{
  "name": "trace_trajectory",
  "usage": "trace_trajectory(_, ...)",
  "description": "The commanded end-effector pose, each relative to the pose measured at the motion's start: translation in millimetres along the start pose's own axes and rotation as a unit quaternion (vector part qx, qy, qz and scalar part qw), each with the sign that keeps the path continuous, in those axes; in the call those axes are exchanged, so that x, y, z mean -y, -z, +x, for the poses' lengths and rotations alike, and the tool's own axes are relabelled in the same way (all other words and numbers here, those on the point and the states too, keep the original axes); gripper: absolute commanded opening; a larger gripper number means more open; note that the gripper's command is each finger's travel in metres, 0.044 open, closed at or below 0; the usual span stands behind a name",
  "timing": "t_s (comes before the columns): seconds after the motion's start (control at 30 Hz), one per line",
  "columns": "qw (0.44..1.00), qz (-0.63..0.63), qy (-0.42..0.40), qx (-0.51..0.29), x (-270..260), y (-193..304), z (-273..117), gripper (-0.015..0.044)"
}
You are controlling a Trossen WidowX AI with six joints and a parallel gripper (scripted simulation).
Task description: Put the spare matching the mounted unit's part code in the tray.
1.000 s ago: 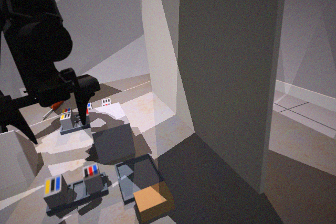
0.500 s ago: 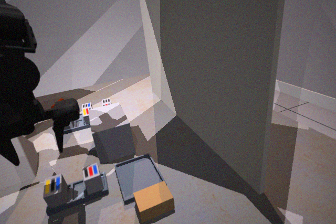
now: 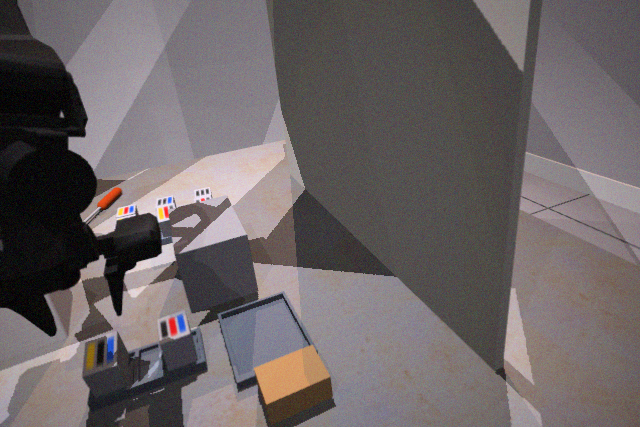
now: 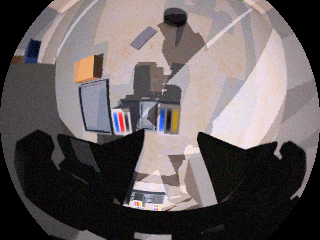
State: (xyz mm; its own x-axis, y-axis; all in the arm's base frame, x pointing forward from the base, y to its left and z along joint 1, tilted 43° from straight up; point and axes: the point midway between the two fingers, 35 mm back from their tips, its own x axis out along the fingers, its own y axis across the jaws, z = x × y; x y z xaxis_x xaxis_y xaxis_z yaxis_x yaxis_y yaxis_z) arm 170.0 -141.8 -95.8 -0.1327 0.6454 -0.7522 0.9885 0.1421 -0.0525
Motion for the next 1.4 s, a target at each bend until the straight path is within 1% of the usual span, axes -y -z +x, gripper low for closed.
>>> trace_trajectory(0.0, 1.000, 0.003, -0.002, -0.001, -1.0, 0.0, 4.9, 0.0300)
trace_trajectory(1.37, 1.000, 0.002, -0.002, -0.002, -1.6, 0.8, 72.7, 0.0300)
